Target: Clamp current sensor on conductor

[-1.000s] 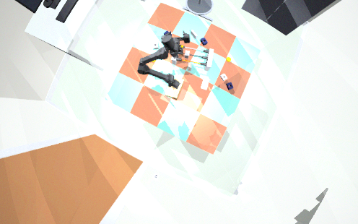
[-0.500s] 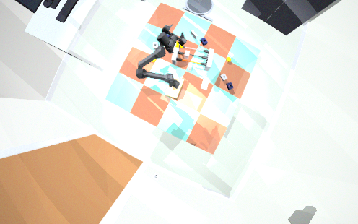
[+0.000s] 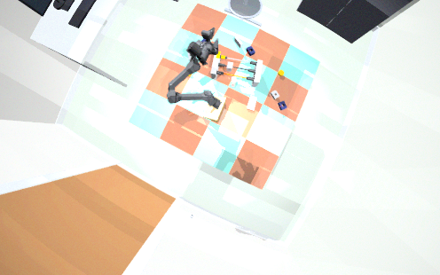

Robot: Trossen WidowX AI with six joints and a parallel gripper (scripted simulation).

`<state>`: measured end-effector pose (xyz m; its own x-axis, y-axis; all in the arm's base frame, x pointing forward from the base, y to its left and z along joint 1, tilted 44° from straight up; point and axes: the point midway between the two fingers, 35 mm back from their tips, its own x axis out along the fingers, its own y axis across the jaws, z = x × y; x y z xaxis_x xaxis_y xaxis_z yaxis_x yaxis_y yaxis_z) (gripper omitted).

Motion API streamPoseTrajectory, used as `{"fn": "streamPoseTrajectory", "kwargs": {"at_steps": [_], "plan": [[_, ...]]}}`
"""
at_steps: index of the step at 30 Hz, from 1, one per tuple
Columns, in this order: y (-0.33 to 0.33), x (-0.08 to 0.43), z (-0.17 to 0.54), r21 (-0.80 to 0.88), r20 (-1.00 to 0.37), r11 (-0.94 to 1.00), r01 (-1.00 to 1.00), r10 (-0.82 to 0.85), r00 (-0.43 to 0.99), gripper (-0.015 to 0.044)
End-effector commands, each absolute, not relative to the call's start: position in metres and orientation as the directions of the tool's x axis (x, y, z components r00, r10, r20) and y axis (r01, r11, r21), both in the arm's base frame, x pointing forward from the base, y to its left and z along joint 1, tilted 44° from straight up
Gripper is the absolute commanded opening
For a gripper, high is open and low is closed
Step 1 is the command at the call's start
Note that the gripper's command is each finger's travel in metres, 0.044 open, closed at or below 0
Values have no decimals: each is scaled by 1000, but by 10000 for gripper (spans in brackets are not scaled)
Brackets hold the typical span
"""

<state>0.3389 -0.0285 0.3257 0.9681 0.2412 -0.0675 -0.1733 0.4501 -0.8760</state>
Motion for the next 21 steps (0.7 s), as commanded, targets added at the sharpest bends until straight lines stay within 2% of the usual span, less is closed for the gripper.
{"fn": "streamPoseTrajectory", "kwargs": {"at_steps": [1,6,21], "plan": [[-4,323,322,-269,22,962,-39,47,999,440],[0,316,323,-6,49,1000,-1,1,999,440],[0,316,323,0,50,1000,0,0,999,440]]}}
